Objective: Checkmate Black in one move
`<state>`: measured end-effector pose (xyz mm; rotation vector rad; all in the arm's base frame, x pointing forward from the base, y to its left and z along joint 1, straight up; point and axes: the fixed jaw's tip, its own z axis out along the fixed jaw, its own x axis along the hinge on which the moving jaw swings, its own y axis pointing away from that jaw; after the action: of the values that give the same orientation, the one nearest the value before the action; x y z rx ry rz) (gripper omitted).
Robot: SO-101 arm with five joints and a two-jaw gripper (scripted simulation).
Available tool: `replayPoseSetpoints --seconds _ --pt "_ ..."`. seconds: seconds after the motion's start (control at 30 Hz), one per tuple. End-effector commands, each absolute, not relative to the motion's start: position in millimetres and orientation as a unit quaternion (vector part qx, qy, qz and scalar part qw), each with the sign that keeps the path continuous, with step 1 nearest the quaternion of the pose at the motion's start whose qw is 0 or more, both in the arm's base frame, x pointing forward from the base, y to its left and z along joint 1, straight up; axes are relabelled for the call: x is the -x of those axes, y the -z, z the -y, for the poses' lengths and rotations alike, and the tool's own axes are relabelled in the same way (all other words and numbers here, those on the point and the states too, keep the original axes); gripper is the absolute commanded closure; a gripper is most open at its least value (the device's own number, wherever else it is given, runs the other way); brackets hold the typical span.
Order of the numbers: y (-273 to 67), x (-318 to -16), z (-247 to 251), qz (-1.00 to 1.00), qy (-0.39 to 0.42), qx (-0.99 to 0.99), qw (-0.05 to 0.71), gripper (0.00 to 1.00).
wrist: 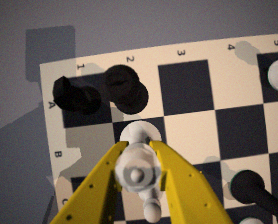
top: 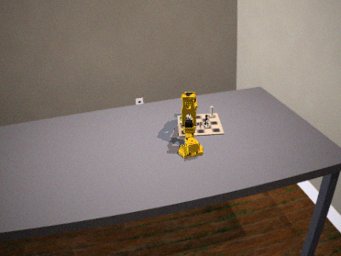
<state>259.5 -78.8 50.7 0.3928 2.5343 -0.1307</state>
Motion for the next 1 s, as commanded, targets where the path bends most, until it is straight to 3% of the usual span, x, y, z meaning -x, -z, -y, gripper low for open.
replayPoseSetpoints --seconds 0.0,0.97 --pt "-41.9 -256.0 74.7 -0.951 0.044 -0.145 0.269 1.00" --pt "-41.2 -252.1 73.5 -0.951 0.044 -0.145 0.269 1.00"
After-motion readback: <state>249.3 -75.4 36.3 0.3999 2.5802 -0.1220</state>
